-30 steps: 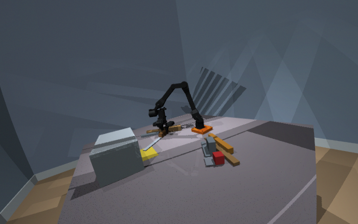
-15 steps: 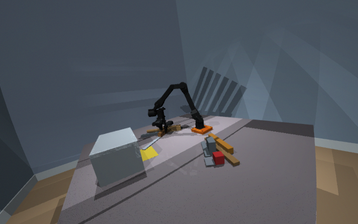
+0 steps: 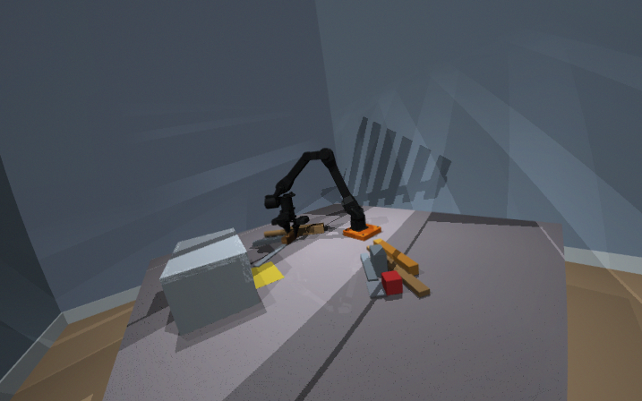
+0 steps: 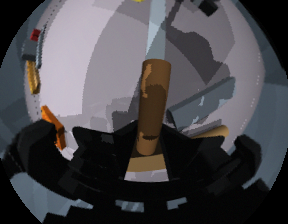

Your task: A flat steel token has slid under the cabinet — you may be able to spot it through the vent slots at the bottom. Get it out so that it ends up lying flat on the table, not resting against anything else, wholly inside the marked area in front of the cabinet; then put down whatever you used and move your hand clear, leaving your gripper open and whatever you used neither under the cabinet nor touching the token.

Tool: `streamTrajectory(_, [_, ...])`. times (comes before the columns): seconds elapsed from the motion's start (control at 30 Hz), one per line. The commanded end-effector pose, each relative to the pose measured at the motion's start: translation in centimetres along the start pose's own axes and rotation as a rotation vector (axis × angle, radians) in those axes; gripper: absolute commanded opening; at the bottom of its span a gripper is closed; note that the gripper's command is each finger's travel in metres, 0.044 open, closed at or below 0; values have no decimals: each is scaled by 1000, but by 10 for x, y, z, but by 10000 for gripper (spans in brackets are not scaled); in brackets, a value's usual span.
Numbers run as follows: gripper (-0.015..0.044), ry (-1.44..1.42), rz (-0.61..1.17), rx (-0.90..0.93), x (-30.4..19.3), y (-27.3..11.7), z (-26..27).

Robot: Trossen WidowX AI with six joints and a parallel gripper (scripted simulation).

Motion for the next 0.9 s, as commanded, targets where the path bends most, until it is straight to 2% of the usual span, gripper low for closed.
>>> streamTrajectory(0.0, [0, 17, 1, -8, -1, -2, -3])
streamTrajectory(0.3, [0, 75, 0, -8, -1, -2, -3])
streamTrajectory(0.57, [200, 57, 1, -5, -1, -1, -2])
streamTrajectory(0.7, [200, 59, 1, -5, -1, -1, -2])
streamTrajectory(0.8, [270, 59, 0, -8, -1, -1, -2])
streamTrajectory(0.87, [270, 59, 0, -8, -1, 0, -2])
Point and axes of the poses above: the point midway between the two fingers, 35 mm back from their tips, its own y axis out along the fingers, its own z axis across the jaws, x = y × z, the point moved 7 cm from there along -y, back along the fingers, and after that the axes turned 15 degrees about y, right-handed, at the moved point
